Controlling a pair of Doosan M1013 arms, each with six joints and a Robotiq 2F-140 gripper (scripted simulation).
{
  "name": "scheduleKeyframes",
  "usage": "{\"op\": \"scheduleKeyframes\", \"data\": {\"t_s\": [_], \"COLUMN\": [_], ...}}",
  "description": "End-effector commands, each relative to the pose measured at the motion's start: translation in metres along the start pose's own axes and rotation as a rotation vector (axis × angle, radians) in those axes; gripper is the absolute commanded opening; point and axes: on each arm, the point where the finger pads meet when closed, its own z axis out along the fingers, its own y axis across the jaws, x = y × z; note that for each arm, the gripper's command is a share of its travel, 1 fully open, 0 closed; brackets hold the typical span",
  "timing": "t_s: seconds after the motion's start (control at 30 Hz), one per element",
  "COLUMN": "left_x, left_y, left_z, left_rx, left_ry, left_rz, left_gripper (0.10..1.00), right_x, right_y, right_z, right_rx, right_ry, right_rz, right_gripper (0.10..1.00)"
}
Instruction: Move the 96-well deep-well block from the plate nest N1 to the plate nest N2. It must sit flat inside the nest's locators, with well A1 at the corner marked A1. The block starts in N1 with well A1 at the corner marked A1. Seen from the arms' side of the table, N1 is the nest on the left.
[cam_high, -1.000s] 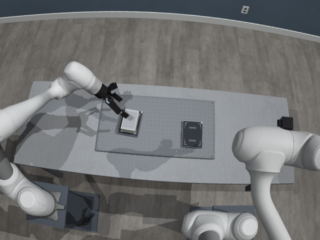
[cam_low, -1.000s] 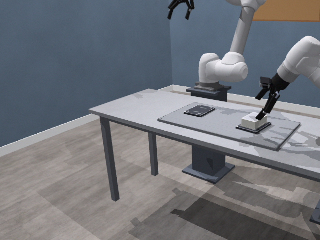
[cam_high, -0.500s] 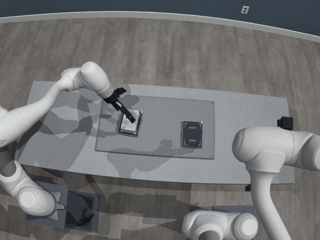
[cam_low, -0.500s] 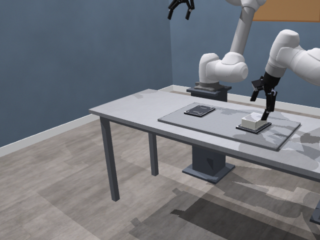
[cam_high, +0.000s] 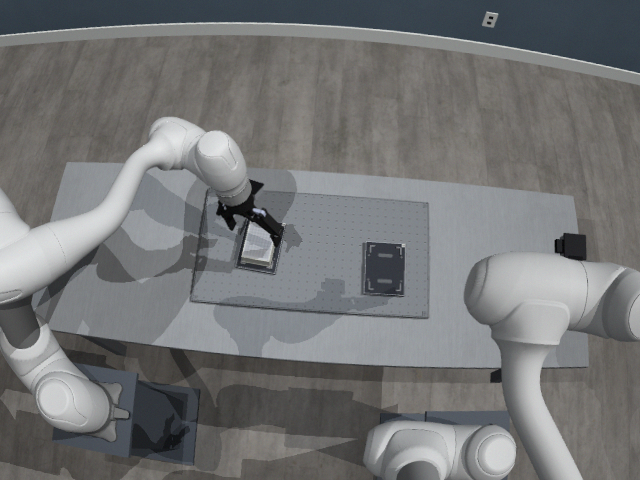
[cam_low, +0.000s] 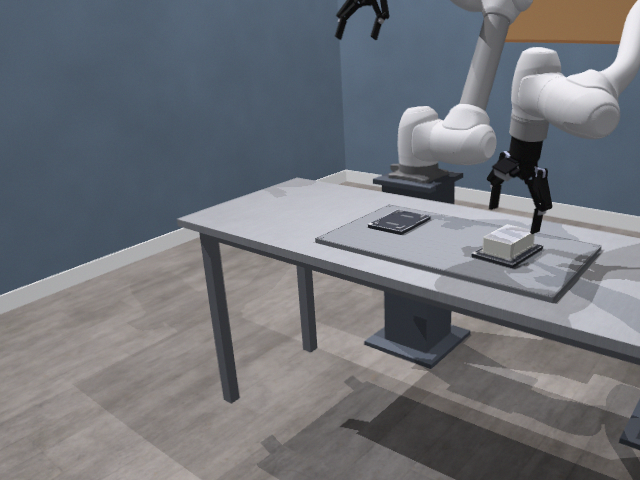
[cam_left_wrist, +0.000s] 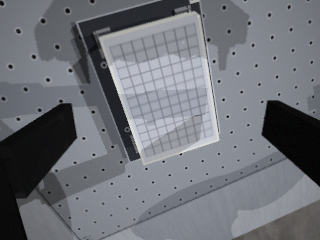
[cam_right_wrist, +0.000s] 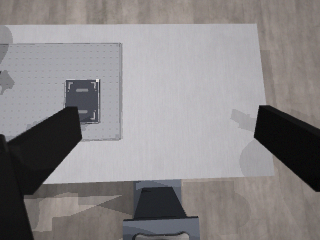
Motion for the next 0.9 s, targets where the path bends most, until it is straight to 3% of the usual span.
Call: {"op": "scheduleKeyframes", "data": {"t_s": [0.0,0.17,0.87], "left_x": [0.0019,0.0048,0.0058], "left_y": [0.0055,0.0093,0.0095], "left_z": [-0.0022,-0.0049,-0.0008], "left_rx": [0.107,0.155,0.166], "left_ry": [0.017,0.047,0.055], "left_rz": [-0.142,-0.224,-0.244], "left_gripper": [1.000,1.000,1.000], "right_x": [0.0004,0.0004,0.0004], "right_y": [0.0000,0.0000,0.0000], "right_z": [-0.0003,-0.0003,-0.0003], "right_rx": [0.000,0.000,0.000], "right_ry": [0.001,0.001,0.001], "right_rz": [0.000,0.000,0.000], "right_gripper": [1.000,1.000,1.000]}}
